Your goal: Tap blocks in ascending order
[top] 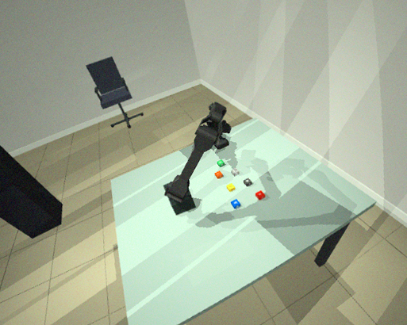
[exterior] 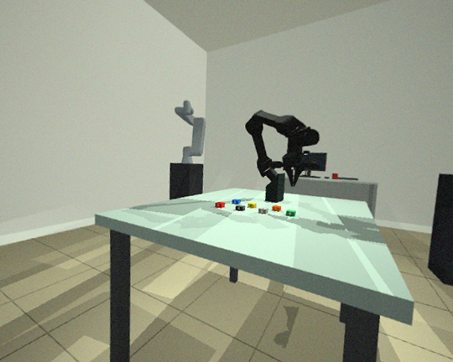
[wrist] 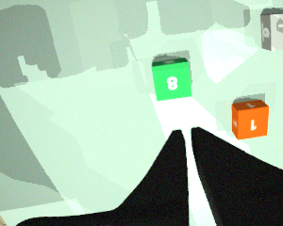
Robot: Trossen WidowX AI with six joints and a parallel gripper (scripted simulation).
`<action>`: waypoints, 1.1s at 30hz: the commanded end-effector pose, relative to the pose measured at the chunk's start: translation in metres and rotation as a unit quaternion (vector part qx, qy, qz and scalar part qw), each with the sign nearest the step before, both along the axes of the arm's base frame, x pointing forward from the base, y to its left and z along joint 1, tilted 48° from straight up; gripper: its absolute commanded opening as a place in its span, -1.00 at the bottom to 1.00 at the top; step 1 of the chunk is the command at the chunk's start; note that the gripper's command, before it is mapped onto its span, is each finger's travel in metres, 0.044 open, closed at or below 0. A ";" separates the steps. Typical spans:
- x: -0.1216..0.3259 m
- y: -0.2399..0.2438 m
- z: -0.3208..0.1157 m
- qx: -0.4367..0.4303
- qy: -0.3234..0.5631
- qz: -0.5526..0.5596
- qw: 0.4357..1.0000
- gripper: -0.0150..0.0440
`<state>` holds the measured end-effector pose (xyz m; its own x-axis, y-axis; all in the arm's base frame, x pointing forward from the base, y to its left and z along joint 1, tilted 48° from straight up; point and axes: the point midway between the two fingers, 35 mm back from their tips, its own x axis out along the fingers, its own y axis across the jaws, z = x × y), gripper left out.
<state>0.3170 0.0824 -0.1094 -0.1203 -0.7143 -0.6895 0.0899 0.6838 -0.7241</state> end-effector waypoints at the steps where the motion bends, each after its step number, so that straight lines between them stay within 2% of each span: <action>1: -0.013 -0.044 -0.040 -0.008 0.012 -0.006 1.000 -0.42; 33: -0.021 -0.076 -0.068 -0.009 0.012 -0.006 1.000 -0.42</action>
